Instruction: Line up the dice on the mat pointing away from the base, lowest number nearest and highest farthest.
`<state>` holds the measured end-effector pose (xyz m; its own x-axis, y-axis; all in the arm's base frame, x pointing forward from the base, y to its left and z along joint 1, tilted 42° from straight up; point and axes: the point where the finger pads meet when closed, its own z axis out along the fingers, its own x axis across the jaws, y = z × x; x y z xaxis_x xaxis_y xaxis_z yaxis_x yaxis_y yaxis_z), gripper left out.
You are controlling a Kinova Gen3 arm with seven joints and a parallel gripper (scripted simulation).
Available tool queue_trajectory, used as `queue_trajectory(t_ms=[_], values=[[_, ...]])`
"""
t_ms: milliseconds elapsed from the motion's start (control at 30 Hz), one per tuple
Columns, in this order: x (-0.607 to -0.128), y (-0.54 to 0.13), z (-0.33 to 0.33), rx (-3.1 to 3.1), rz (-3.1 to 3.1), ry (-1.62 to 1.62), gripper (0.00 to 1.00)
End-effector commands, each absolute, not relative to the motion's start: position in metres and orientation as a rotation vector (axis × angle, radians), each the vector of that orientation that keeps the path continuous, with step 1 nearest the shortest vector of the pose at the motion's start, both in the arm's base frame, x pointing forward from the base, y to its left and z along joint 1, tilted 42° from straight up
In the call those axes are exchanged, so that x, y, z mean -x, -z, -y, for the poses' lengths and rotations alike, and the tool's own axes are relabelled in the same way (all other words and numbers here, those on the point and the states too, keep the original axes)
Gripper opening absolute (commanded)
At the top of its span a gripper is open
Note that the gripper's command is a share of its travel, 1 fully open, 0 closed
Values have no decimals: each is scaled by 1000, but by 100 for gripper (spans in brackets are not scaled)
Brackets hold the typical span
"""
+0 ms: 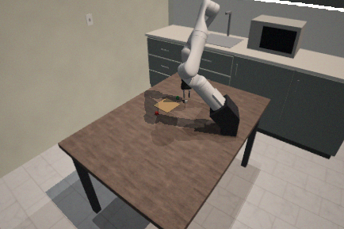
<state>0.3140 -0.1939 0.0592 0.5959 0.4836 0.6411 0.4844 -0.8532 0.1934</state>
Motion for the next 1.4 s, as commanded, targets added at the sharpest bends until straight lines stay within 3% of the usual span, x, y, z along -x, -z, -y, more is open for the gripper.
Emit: queue_trajectory(t_ms=[0, 1367], values=[[-318, -57, 188, 2795, 860, 1132, 70], [-325, -51, 187, 2794, 862, 1138, 70]])
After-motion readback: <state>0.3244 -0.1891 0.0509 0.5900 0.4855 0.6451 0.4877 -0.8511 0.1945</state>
